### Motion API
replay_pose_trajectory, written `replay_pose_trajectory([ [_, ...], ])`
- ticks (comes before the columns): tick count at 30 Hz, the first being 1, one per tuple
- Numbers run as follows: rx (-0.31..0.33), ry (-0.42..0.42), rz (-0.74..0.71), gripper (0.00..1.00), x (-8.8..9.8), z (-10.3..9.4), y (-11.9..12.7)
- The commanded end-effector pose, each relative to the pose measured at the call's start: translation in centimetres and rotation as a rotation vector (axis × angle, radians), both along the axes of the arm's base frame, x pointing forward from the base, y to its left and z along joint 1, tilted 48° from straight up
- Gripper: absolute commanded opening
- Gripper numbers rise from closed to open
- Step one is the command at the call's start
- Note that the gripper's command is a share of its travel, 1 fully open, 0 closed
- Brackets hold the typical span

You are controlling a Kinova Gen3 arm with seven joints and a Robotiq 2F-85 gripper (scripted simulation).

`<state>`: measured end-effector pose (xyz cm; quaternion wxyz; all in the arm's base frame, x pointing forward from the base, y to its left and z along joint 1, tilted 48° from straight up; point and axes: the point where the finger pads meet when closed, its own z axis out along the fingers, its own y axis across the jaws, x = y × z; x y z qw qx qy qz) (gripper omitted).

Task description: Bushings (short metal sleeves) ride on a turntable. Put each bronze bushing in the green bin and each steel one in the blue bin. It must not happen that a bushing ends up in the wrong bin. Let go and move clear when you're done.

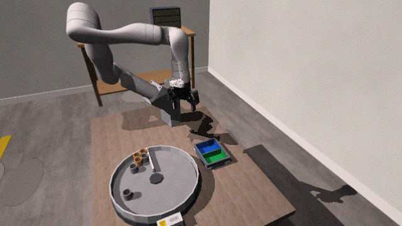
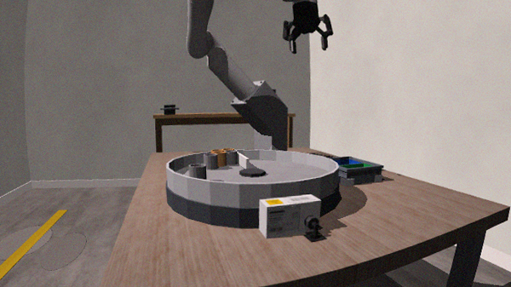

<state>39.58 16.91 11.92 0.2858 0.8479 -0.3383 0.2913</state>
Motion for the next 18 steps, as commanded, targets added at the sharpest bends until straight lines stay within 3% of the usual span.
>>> replay_pose_trajectory([
  [1, 0.001, -0.001, 0.001, 1.00, 0.00, 0.03, 0.08],
  [18, 0.001, -0.001, 0.001, 1.00, 0.00, 0.03, 0.08],
])
